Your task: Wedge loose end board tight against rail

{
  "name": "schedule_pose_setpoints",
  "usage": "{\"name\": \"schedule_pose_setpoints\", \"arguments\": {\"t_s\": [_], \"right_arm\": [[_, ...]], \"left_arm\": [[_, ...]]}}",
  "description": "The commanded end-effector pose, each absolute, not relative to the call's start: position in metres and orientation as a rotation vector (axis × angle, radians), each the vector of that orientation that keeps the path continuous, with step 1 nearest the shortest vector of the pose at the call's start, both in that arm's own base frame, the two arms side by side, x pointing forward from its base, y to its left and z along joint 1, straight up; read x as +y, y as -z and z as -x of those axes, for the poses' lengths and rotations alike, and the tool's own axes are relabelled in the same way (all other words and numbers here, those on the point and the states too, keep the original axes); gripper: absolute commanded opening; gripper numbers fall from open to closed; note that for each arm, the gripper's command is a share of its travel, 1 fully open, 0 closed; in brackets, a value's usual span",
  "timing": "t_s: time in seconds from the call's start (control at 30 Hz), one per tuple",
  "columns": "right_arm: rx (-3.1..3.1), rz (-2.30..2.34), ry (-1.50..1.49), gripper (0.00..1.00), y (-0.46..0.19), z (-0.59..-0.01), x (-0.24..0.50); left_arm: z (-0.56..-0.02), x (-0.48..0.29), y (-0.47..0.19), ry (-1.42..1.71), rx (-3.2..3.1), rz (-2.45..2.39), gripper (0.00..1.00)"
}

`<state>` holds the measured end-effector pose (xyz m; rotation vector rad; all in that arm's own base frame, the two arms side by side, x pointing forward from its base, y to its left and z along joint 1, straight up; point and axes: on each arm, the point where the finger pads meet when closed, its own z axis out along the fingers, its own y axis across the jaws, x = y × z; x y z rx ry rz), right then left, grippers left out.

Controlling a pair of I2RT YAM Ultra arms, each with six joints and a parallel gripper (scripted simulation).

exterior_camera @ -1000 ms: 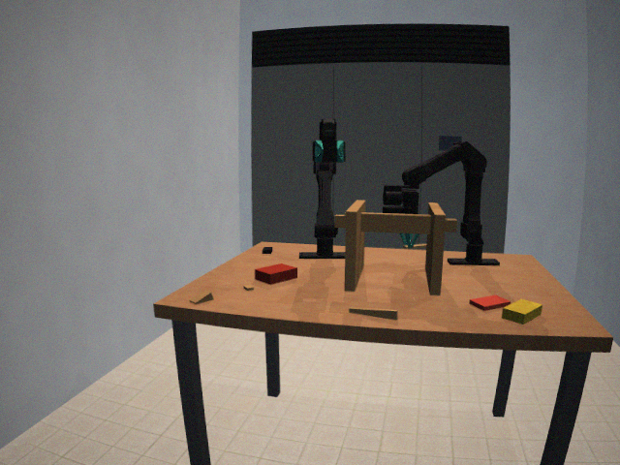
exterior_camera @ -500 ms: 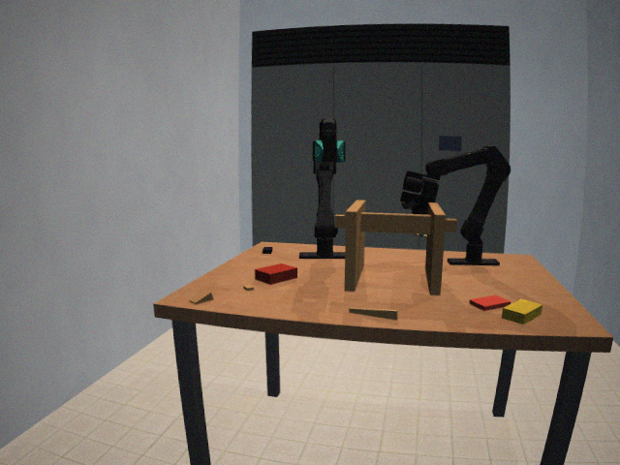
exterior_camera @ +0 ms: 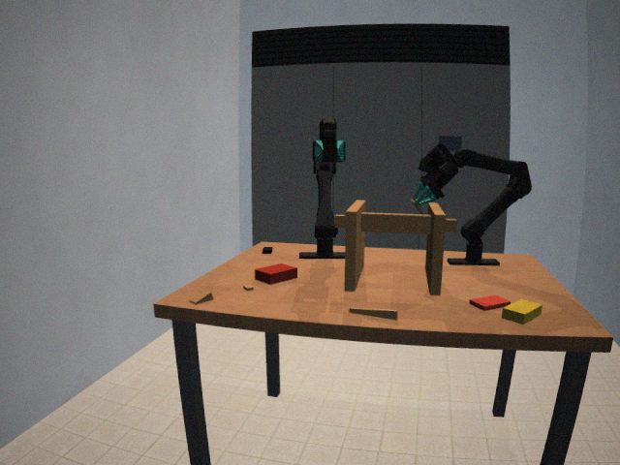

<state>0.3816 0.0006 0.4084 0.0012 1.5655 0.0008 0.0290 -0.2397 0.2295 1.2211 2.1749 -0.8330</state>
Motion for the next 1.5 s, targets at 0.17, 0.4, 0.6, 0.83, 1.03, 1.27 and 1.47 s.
{"name": "schedule_pose_setpoints", "arguments": {"t_s": [0.17, 0.4, 0.6, 0.83, 1.03, 1.27, 1.47], "right_arm": [[1.513, -0.001, 0.006, 0.45, -0.432, -0.378, 0.000], [1.513, -0.001, 0.006, 0.45, -0.432, -0.378, 0.000], [1.513, -0.001, 0.006, 0.45, -0.432, -0.378, 0.000], [1.513, -0.001, 0.006, 0.45, -0.432, -0.378, 0.000], [1.513, -0.001, 0.006, 0.45, -0.432, -0.378, 0.000], [1.513, -0.001, 0.006, 0.45, -0.432, -0.378, 0.000], [1.513, -0.001, 0.006, 0.45, -0.432, -0.378, 0.000]], "left_arm": [[-0.027, -0.210, -0.267, 0.943, 2.082, -1.187, 0.02], [-0.032, -0.187, -0.318, 1.096, 1.914, -1.060, 0.02], [-0.034, -0.170, -0.343, 1.163, 1.821, -0.987, 0.02], [-0.059, -0.143, -0.392, 1.153, 1.618, -0.759, 0.02], [-0.078, -0.126, -0.401, 1.085, 1.537, -0.611, 0.02], [-0.111, -0.140, -0.397, 0.902, 1.551, -0.523, 0.02], [-0.149, -0.135, -0.405, 0.713, 1.504, -0.367, 0.02]]}}
